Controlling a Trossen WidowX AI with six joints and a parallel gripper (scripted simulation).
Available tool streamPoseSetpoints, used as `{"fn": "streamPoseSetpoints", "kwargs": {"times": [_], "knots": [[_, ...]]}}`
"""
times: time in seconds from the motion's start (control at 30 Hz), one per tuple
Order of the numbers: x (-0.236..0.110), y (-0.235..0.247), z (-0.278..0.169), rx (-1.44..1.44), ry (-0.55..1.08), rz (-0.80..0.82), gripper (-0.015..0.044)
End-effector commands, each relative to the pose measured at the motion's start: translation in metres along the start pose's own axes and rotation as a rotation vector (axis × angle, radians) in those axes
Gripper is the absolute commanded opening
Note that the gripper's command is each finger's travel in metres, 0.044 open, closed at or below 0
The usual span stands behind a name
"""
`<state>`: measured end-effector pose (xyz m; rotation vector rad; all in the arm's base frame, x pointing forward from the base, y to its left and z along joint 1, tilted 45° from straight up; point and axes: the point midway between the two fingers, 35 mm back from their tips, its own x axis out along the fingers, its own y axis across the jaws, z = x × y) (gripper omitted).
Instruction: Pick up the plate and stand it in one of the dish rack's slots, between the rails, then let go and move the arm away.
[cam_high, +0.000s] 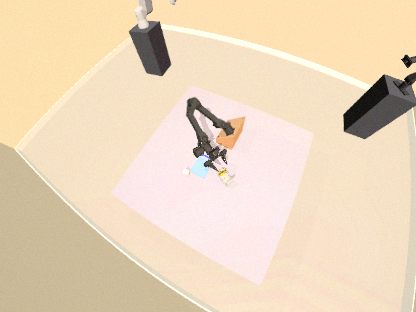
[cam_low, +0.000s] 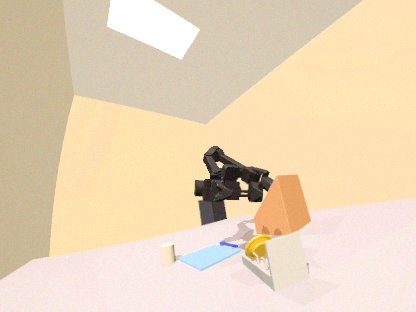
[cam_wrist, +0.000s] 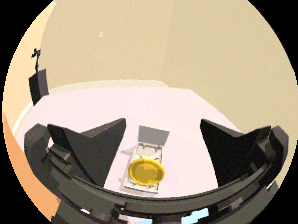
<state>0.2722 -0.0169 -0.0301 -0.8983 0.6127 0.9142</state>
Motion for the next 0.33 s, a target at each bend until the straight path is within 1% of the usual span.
{"fn": "streamPoseSetpoints", "kwargs": {"times": [0.0, 0.3], "knots": [[0.0021, 0.0, 0.0012, 0.083, 0.039, 0.037, 0.04], [0.0052, 0.0085, 0.0029, 0.331, 0.185, 0.14, 0.04]]}}
